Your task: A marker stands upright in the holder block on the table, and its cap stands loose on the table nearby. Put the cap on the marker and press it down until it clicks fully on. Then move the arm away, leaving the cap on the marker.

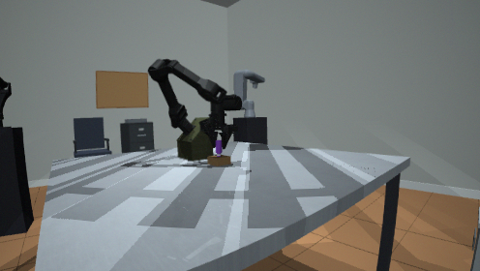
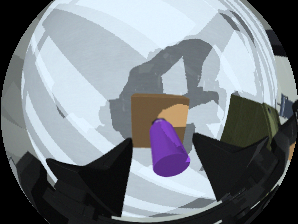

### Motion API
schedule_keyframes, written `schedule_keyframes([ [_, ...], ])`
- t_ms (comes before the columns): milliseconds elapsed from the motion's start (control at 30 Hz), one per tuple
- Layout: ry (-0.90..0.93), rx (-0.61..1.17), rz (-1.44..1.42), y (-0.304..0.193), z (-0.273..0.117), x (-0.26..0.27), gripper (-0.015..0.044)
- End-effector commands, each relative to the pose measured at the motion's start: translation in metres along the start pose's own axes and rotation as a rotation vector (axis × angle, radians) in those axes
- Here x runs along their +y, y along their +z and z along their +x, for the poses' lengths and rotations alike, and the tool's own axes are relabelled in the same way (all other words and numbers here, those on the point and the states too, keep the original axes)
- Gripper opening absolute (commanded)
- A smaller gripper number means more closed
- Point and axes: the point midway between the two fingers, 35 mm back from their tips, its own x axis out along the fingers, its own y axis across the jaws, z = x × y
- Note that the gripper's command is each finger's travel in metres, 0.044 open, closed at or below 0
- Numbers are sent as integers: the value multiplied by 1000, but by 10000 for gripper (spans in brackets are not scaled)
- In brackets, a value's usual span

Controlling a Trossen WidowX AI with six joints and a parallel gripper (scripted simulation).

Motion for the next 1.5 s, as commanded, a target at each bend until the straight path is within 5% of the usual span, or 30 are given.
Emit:
schedule_keyframes([
  [0, 0, 0, 0, 0, 0, 0, 420],
  [133, 0, 1, 0, 0, -3, 0, 440],
  [300, 0, 3, -1, -1, -72, 1, 440],
  [500, 0, 3, -1, -1, -75, 0, 440],
  [1067, 0, 0, -1434, -3, -66, -1, 0],
  [1467, 0, 0, -1494, -3, -66, -1, 0],
])
